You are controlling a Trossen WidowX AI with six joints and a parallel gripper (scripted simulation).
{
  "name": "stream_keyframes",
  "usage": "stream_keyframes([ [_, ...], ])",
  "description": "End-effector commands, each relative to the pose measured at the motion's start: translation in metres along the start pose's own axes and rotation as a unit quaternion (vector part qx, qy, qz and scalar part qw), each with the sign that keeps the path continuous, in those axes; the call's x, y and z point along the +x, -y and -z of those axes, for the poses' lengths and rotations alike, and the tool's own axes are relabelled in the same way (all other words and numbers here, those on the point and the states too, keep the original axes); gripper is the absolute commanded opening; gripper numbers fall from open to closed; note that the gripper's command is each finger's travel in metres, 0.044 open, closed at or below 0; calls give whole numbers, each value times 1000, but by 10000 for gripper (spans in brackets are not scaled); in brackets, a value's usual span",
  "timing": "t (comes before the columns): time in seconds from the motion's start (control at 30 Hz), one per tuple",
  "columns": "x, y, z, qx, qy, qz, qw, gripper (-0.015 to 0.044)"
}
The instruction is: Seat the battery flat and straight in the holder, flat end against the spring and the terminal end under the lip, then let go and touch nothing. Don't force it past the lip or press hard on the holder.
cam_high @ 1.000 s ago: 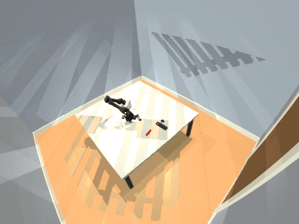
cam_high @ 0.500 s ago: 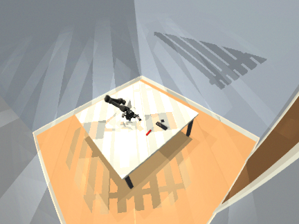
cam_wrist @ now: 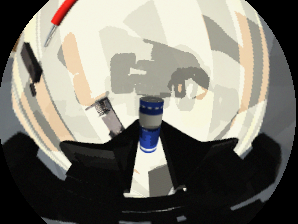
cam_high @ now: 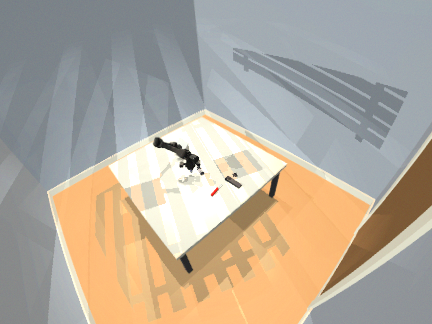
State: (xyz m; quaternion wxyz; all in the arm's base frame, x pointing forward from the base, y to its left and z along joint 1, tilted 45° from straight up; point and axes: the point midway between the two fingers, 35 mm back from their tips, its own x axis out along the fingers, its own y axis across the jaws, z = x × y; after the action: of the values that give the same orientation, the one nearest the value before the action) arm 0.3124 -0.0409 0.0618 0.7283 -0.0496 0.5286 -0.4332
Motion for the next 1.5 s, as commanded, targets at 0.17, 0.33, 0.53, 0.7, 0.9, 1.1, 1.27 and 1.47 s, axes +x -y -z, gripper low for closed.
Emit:
stream_keyframes([
  [0.17,-16,-70,32,-183,0,-2,983,88],
  [0.33,-18,-80,38,-209,1,-2,978,88],
  [0.53,-12,-79,38,-208,-16,3,978,88],
  [0.7,7,-77,40,-206,-74,16,976,88],
  [0.9,23,-75,43,-201,-125,28,971,88],
  [1.1,24,-75,42,-201,-130,31,971,88],
  [1.27,26,-76,41,-200,-145,35,968,88],
  [1.47,29,-76,39,-199,-165,39,965,88],
])
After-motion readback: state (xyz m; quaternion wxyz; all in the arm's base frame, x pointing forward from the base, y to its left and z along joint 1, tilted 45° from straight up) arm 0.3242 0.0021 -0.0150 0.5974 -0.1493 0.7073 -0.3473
